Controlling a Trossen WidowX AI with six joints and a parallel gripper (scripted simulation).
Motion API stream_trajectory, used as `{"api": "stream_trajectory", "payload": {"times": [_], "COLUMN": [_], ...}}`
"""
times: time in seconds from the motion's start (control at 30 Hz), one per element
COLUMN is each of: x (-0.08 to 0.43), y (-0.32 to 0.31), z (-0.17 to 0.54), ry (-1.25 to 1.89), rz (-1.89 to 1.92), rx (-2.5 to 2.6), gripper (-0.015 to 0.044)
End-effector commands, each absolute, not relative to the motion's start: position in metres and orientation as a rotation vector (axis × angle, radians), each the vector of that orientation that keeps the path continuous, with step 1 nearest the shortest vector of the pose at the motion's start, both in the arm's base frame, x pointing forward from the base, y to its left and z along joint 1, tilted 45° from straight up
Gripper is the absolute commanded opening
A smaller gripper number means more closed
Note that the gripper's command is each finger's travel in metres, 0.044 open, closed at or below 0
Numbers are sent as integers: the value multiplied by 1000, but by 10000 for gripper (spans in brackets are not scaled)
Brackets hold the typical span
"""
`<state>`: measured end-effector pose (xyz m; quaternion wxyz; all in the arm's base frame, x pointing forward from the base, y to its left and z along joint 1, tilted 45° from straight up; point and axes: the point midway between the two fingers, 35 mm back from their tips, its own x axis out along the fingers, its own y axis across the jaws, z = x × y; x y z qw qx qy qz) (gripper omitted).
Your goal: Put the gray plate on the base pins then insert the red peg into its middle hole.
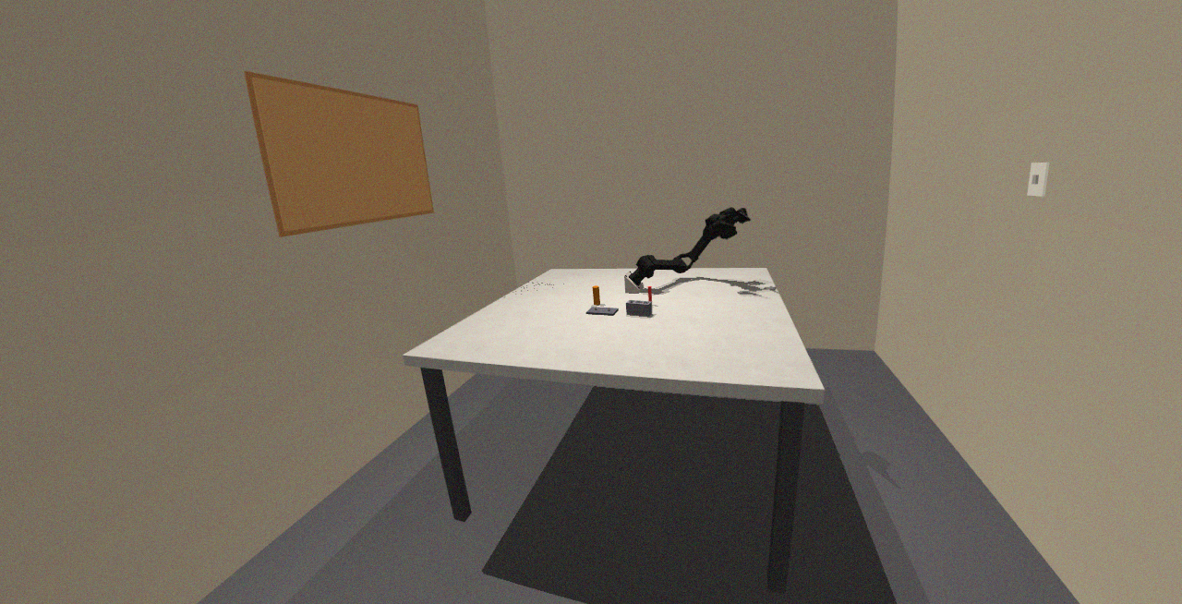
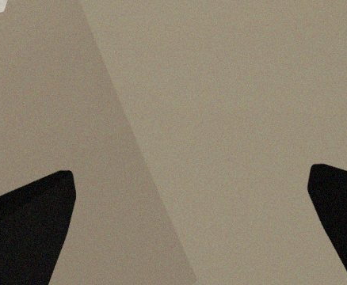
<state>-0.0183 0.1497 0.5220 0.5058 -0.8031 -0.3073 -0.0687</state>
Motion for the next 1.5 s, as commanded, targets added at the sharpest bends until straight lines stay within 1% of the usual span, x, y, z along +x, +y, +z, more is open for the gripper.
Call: {"api": "stream_trajectory", "payload": {"times": [0.0, 0.03, 0.13, 0.3, 0.47, 0.7, 0.87, 1.13, 1.3, 1.47], "x": [-18, -17, -1, 59, 90, 162, 225, 297, 328, 344], "y": [150, 149, 136, 93, 69, 31, 1, -26, -34, -36], "z": [522, 522, 525, 526, 523, 496, 452, 366, 300, 236], "ry": [-741, -738, -693, -528, -445, -251, -56, 214, 381, 531], "rz": [-166, -164, -133, -16, -34, 167, 355, 692, 916, 1130], "rx": [-1937, -1935, -1903, -1795, -1768, -1631, -1466, -1228, -1032, -810], "gripper": [426, 440, 440, 440, 440, 440, 440, 440, 440, 440]}}
